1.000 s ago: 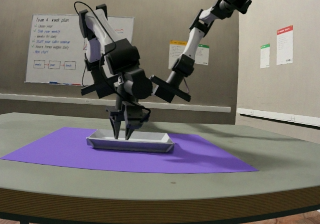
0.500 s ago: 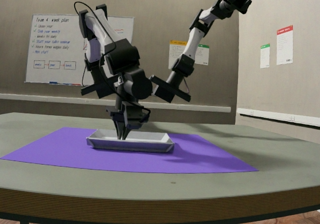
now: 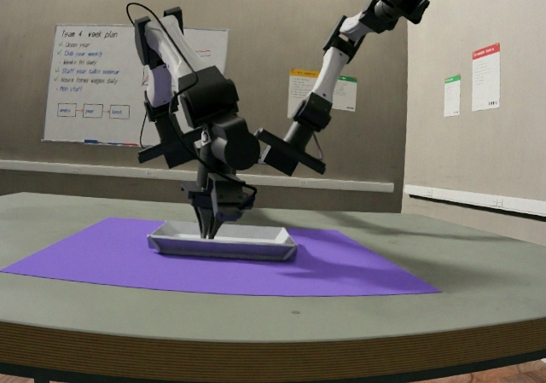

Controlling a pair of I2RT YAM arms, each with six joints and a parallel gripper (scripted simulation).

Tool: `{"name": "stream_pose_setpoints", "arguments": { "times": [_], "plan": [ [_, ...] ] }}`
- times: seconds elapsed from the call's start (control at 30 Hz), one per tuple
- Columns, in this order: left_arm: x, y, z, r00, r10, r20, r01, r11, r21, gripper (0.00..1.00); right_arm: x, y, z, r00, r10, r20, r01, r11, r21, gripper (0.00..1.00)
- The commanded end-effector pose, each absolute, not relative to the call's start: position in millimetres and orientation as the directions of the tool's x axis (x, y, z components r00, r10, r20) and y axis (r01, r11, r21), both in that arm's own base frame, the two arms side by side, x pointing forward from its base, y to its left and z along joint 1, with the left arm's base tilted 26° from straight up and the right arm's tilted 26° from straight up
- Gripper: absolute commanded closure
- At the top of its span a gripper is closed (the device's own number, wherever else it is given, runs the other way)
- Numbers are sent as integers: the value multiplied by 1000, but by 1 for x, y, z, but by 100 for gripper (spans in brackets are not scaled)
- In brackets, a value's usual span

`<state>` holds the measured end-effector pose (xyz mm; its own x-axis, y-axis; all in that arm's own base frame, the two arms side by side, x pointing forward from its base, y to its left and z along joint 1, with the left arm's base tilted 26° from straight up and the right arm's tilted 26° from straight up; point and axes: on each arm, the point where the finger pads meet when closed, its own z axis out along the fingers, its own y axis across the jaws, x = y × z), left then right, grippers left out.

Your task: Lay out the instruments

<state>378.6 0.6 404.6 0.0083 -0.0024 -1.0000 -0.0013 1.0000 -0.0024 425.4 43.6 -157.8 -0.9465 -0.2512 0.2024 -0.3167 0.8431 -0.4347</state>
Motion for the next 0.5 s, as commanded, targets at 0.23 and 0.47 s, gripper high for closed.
{"name": "stream_pose_setpoints", "arguments": {
  "times": [0.23, 0.47],
  "plan": [
    [380, -1, 398, -21, 4, -1000, -3, 1000, 4, 68, 418, 29, -175, -947, -227, 229, -308, 846, -435, 90],
    [380, -1, 398, -21, 4, -1000, -3, 1000, 4, 68, 418, 29, -175, -947, -227, 229, -308, 846, -435, 91]
  ]
}}
